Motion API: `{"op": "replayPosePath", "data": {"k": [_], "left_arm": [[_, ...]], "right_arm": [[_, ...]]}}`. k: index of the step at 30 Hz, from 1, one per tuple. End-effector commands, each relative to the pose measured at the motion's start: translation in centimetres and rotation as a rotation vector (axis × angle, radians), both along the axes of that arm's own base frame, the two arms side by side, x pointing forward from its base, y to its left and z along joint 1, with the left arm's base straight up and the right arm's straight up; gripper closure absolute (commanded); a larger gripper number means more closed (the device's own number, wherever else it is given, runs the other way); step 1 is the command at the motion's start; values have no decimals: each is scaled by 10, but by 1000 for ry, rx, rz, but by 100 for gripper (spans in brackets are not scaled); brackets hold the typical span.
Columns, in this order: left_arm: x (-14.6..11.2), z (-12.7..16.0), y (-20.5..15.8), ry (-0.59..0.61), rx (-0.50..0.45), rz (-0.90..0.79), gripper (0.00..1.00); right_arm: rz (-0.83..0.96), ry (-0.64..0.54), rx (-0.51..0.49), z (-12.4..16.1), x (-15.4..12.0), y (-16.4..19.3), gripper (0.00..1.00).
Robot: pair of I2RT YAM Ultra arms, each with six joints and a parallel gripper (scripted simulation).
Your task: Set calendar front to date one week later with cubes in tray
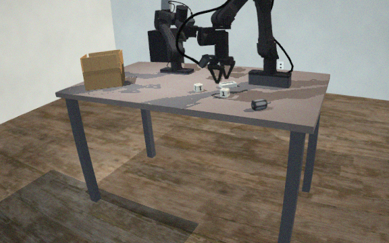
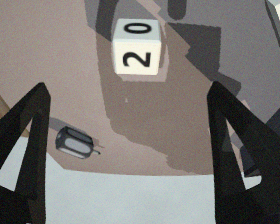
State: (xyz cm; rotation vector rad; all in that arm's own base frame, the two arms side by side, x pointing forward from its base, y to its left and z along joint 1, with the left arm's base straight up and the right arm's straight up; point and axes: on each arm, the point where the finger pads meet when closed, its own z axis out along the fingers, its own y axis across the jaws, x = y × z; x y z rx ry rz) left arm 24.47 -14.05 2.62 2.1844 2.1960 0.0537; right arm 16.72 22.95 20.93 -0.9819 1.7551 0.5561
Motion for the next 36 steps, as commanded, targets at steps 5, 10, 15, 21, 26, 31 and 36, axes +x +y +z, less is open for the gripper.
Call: {"op": "replayPosePath", "data": {"k": [5,10,15,21,26,31,36], "left_arm": [[-4,16,7,36,22,3,0],[-1,10,8,44,19,-6,0],[-8,11,-8,26,-23,-207,0],[-23,8,-24,29,-49,-423,0],[-40,5,-42,32,-80,-678,0],[-49,3,-55,36,-96,-827,0],[-52,2,-53,50,-80,-815,0]], "right_arm": [[0,-5,8,2,-2,-1,0],[0,-5,8,2,-2,-1,0],[6,26,-31,-2,-10,-11,0],[16,33,-41,7,-24,-27,0],[23,32,-46,17,-41,-49,0],[23,10,-17,32,-52,-65,0],[22,-17,21,43,-52,-65,0]]}}
